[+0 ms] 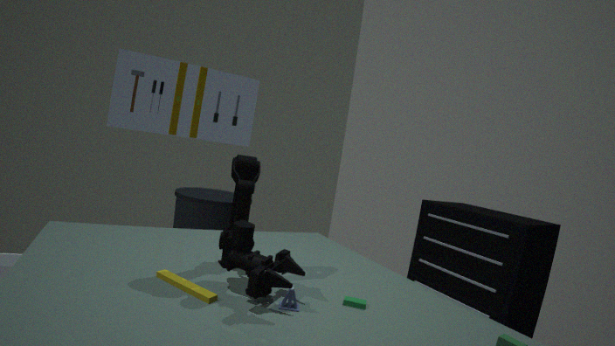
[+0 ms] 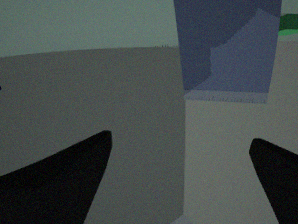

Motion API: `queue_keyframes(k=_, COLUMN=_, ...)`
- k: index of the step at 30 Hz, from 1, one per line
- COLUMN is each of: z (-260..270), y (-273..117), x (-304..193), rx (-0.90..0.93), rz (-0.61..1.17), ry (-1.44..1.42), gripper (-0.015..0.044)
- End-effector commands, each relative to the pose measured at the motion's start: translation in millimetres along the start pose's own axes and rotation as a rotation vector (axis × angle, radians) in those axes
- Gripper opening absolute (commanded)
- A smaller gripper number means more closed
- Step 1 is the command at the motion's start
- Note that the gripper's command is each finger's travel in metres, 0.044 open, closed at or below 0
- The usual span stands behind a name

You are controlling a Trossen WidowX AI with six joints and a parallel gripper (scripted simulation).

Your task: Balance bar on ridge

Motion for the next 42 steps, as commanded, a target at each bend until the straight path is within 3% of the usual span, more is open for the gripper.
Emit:
queue_keyframes(k=1, z=0, y=0, x=0, rx=0.002, rz=-0.001, ry=0.004, gripper=0.0374)
queue_keyframes(k=4, z=8, y=1, x=2, rx=0.026, rz=-0.017, ry=0.059, gripper=0.0315)
queue_keyframes(k=30, z=98, y=4, x=8, rx=0.417, rz=-0.126, ry=0.852, gripper=0.0315)
queue_keyframes(k=42, z=131, y=-25, x=15, rx=0.658, rz=-0.144, ry=1.151, gripper=0.0315)
Point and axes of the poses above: the point midway between the two fingers, 35 mm back from their tips, its own y axis out along the fingers, its own z axis across the jaws, x = y × z, the point moved 2 cm from there along -y, back along the fingers, and after that the axes turned 4 degrees about -y, right-handed, at the moved point
